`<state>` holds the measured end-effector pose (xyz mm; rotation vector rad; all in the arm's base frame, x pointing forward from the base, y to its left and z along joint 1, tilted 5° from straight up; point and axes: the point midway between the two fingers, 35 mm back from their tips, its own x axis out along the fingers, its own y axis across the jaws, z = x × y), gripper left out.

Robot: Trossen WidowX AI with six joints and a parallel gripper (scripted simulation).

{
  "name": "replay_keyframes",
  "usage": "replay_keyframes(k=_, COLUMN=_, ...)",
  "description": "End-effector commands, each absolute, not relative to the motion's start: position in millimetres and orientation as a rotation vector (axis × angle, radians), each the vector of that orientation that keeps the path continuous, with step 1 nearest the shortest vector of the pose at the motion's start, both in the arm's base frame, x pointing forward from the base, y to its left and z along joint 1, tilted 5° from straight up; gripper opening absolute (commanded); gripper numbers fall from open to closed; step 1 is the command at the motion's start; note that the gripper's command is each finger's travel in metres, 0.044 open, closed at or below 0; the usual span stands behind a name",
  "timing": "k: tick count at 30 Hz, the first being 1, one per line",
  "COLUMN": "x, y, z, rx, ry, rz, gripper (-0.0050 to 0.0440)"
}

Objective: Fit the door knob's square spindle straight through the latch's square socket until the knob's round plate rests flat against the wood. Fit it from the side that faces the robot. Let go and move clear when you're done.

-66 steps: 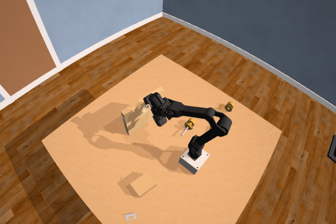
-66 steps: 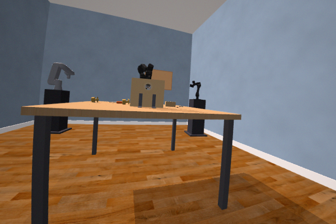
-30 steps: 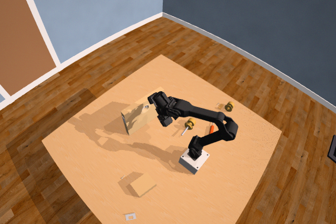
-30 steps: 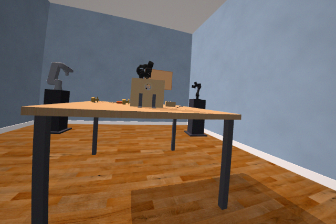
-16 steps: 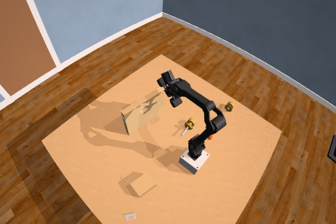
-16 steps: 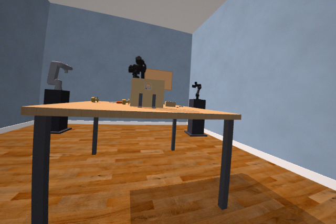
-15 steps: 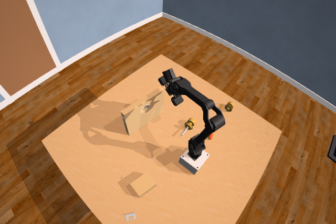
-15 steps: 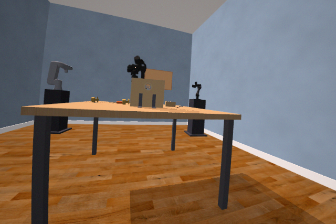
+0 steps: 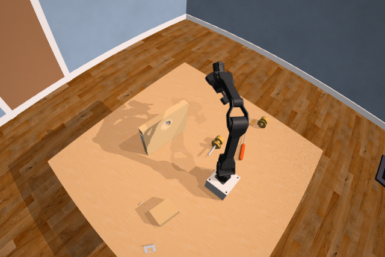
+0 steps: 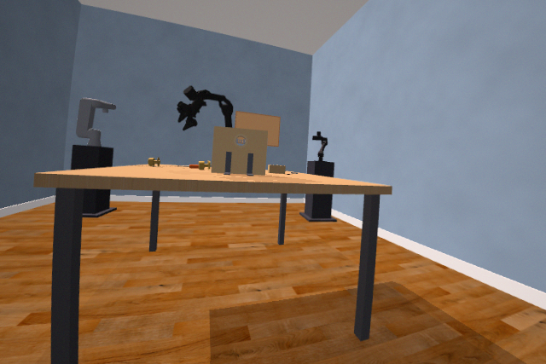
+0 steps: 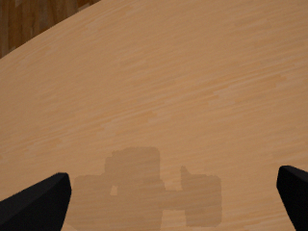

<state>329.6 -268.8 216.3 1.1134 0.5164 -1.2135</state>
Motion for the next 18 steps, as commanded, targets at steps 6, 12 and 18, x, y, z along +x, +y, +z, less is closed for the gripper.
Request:
replay_keyframes(k=6, x=277, y=-386, z=203, rx=1.084, ry=0.607, rz=-1.367, gripper=0.0440)
replay_keyframes(k=12, x=232, y=-437, z=197, rx=1.077, ry=0.630, rz=-1.431, gripper=0.0440)
replay_keyframes(k=18, x=175, y=-481, z=186, rx=1.079, ry=0.662, rz=-1.493, gripper=0.0440)
